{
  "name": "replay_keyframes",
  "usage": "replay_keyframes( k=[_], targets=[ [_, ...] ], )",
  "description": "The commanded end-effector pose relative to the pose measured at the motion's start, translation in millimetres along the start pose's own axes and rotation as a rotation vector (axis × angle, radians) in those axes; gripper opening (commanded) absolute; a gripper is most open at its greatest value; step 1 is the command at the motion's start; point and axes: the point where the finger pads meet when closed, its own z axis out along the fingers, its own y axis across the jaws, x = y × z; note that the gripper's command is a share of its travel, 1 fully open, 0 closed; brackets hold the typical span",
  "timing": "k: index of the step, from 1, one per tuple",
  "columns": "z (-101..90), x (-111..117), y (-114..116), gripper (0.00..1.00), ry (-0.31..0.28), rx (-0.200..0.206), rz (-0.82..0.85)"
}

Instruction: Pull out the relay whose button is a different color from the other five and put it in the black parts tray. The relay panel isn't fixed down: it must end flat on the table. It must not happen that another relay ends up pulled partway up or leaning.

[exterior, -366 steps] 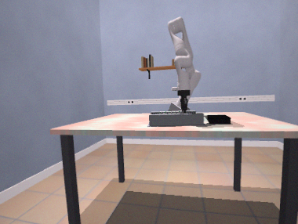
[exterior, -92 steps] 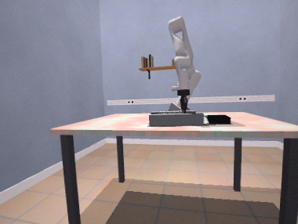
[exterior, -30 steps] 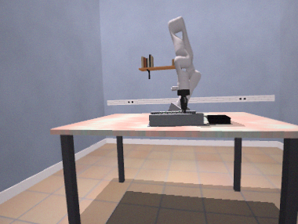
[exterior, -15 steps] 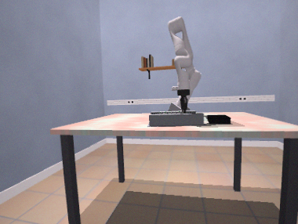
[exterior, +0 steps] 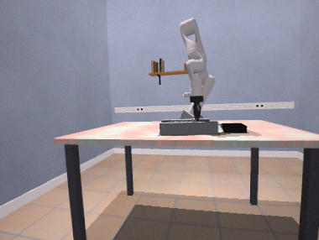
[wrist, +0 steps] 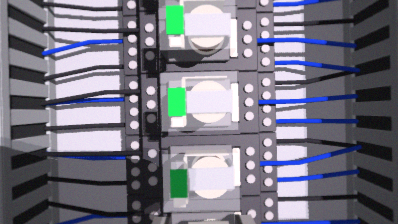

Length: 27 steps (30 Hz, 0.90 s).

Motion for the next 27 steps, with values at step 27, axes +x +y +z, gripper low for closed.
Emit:
replay_keyframes(
  k=[27],
  targets=[
    [-0.6, 0.3, -1.5, 0.0, 0.001, -0.042, 0.0]
  ],
)
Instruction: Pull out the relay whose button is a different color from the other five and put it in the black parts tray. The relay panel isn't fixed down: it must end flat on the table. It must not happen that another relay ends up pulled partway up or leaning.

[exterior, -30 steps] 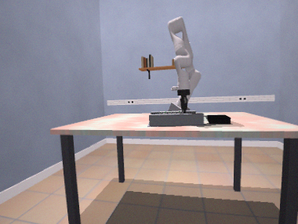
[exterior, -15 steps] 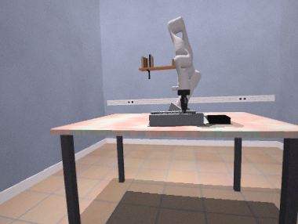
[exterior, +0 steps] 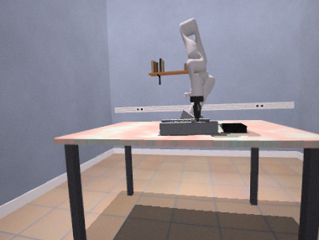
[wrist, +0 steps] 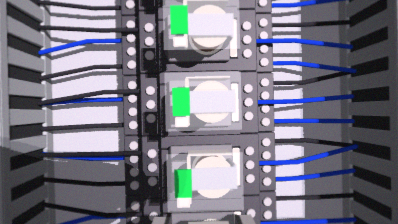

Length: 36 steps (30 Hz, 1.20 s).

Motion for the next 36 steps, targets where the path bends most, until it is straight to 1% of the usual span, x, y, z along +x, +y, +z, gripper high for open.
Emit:
replay_keyframes(
  k=[1, 3, 9, 20, 26, 36],
  targets=[
    [-0.5, 0.3, -0.4, 0.0, 0.001, -0.005, 0.0],
    [-0.5, 0.3, -0.4, 0.0, 0.001, -0.005, 0.0],
    [-0.5, 0.3, -0.9, 0.0, 0.001, -0.021, 0.0],
    [-0.6, 0.3, -1.1, 0.0, 0.001, -0.031, 0.0],
    [-0.6, 0.3, -1.6, 0.0, 0.001, -0.048, 0.0],
    [-0.7, 0.3, -1.8, 0.0, 0.001, -0.057, 0.0]
  ],
)
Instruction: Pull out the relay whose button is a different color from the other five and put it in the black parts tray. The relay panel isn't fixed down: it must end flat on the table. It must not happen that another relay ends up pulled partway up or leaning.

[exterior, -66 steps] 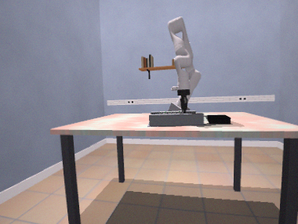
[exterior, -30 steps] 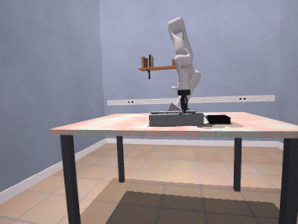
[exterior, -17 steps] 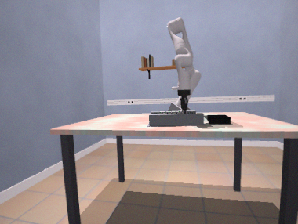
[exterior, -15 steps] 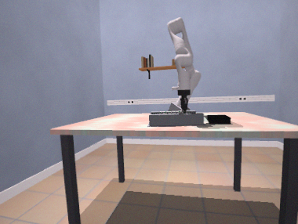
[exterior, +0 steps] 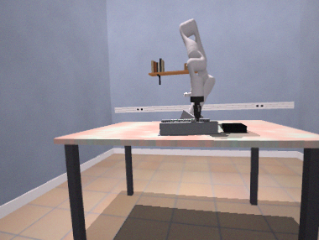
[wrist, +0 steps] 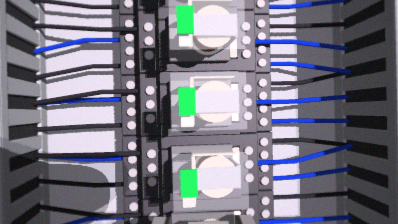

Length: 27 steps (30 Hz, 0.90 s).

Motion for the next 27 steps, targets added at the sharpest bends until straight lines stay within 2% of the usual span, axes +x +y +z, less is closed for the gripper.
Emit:
replay_keyframes(
  k=[1, 11, 27],
  targets=[
    [-0.5, 0.3, -0.2, 0.0, 0.001, -0.002, 0.0],
    [-0.6, 0.3, -0.6, 0.0, 0.001, -0.019, 0.0],
    [-0.7, 0.3, 0.1, 0.0, 0.001, 0.009, 0.0]
  ],
)
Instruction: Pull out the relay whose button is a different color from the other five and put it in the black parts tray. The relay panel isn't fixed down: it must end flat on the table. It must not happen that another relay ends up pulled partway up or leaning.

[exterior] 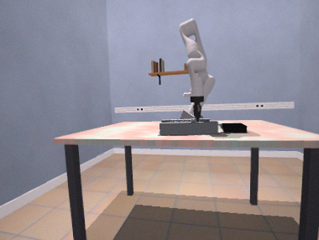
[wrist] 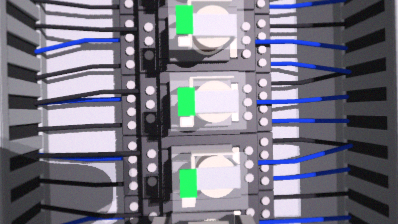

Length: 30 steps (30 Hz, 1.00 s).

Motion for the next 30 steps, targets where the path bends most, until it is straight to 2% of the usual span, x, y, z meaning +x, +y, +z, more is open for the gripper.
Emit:
replay_keyframes(
  k=[1, 30],
  targets=[
    [-0.5, 0.3, -0.1, 0.0, 0.001, 0.002, 0.0],
    [-0.7, 0.3, 1.2, 0.0, 0.001, 0.051, 0.0]
  ],
)
